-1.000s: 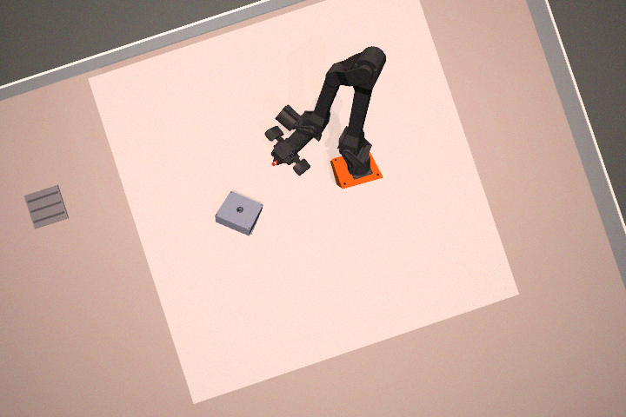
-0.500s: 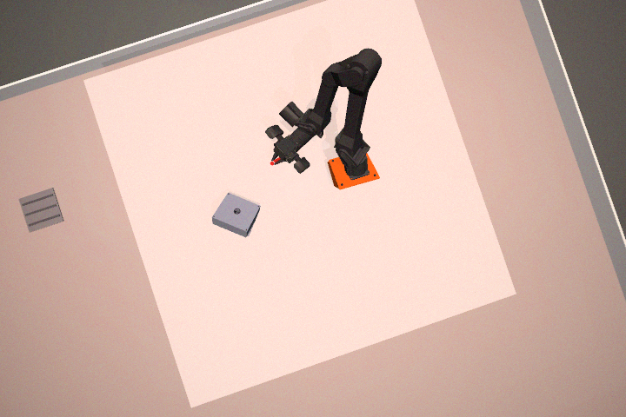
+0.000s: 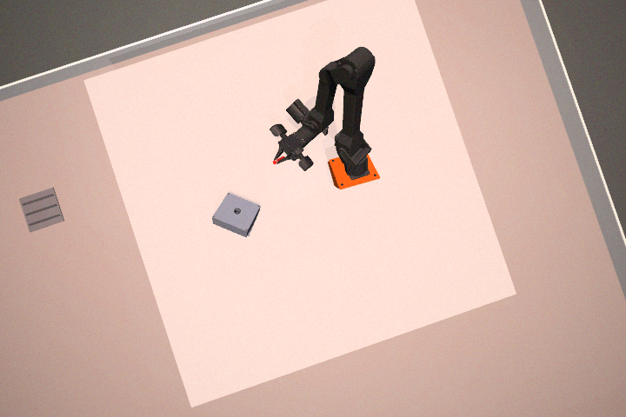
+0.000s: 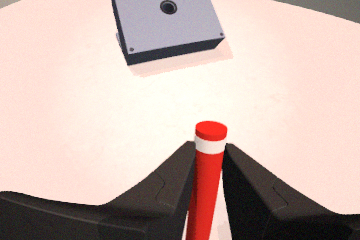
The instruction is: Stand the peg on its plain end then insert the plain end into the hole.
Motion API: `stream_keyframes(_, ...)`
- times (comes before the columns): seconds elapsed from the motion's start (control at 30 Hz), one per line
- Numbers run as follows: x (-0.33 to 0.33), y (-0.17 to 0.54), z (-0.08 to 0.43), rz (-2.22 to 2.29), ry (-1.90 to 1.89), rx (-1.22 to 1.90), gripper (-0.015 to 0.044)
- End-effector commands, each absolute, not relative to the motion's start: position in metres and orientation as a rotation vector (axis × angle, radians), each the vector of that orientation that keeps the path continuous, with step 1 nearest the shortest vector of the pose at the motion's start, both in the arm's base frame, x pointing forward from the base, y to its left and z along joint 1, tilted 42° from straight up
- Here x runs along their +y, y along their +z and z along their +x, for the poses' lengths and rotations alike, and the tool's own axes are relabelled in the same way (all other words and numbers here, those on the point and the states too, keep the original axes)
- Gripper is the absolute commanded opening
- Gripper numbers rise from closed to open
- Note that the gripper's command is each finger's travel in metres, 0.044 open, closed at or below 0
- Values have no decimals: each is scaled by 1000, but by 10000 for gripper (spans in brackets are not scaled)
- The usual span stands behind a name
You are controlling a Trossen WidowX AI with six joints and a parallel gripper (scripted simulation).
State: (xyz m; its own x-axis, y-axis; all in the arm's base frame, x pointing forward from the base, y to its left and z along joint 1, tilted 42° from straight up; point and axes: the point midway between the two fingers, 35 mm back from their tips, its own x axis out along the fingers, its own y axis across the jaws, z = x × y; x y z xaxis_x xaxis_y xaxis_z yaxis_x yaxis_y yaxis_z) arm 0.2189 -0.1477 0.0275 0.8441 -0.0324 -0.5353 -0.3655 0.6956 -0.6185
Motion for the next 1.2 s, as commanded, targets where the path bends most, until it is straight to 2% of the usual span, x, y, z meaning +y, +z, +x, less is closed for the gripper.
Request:
stream_keyframes(0.0,-148,28,217,-784,214,512,49)
stream_keyframes(0.8,-154,29,202,-751,293,316,49)
stream_keyframes(1.17,-155,27,201,-746,284,341,49)
